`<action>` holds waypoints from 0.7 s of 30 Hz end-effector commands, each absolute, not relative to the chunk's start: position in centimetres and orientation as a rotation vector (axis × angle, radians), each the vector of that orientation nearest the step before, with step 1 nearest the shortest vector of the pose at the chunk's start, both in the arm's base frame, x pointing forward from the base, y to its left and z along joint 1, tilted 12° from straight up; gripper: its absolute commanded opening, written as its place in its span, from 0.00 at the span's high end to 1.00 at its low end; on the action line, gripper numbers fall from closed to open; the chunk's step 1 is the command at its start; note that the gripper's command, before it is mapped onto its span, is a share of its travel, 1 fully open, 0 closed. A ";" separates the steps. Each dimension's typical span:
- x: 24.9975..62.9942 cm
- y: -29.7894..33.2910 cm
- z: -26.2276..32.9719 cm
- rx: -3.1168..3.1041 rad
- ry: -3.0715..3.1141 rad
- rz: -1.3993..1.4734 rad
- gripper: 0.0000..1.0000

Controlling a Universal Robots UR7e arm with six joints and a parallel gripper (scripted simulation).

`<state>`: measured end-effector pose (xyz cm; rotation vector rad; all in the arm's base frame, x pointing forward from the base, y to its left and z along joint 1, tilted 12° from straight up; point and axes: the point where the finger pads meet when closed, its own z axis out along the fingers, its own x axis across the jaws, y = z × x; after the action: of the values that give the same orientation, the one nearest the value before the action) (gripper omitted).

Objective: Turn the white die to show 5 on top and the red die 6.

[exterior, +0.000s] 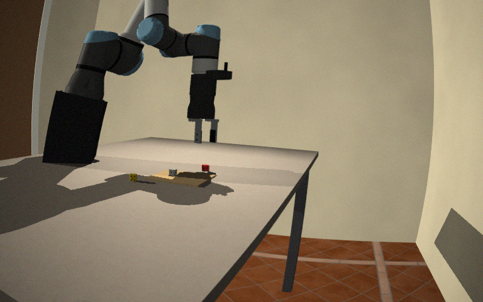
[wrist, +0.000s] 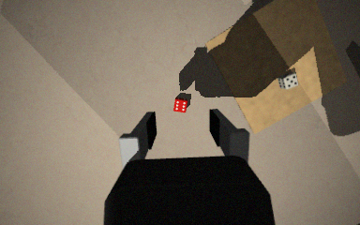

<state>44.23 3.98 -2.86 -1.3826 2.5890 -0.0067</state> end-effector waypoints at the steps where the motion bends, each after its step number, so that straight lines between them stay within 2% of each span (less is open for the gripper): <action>1: 44.2 4.0 -2.9 -1.429 2.563 -0.014 0.00; 4: 44.2 4.0 -2.9 -1.431 2.562 -0.014 0.00; 5: 44.2 4.0 -2.9 -1.431 2.562 -0.014 0.36; 21: 44.2 4.0 -2.9 -1.431 2.562 -0.014 0.36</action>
<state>44.21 4.04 -2.96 -1.4308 2.5627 -0.0127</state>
